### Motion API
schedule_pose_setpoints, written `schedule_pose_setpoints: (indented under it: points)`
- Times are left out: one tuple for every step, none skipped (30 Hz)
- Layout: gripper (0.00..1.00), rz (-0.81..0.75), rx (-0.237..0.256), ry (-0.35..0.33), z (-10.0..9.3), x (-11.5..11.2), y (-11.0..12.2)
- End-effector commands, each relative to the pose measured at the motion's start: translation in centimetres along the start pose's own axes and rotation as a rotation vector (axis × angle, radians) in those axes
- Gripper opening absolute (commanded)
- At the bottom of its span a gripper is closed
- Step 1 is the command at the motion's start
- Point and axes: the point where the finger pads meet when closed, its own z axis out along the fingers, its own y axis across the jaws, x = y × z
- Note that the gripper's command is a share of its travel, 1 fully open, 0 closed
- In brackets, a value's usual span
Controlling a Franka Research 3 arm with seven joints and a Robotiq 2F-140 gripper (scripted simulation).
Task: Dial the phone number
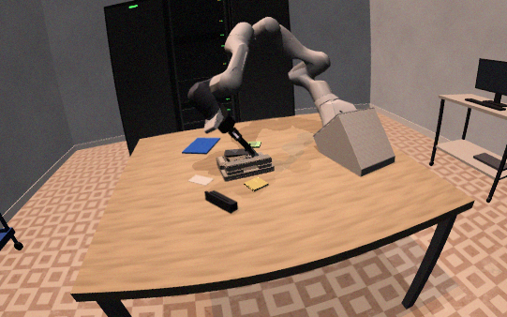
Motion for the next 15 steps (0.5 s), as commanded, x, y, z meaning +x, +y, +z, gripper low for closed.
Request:
schedule_pose_setpoints:
  points:
    - [0.0,0.005,0.001,0.001,0.16,0.18,0.07]
    - [0.0,0.005,0.001,0.001,0.18,0.19,0.07]
    - [0.0,0.005,0.001,0.001,0.19,0.19,0.07]
    - [0.0,0.005,0.001,0.001,0.19,0.2,0.07]
    - [0.0,0.005,0.001,0.001,0.21,0.21,0.07]
    - [0.0,0.005,0.001,0.001,0.22,0.22,0.07]
    - [0.0,0.005,0.001,0.001,0.23,0.22,0.07]
    - [0.0,0.005,0.001,0.001,0.22,0.22,0.07]
    - [0.0,0.005,0.001,0.001,0.19,0.2,0.07]
    - [0.0,0.005,0.001,0.001,0.12,0.15,0.07]
    - [0.0,0.005,0.001,0.001,0.12,0.15,0.07]
    - [0.0,0.005,0.001,0.001,0.12,0.15,0.07]
    - [0.0,0.005,0.001,0.001,0.0,0.07,0.07]
    - [0.0,0.005,0.001,0.001,-0.14,-0.04,0.07]
    - [0.0,0.005,0.001,0.001,-0.31,-0.15,0.07]
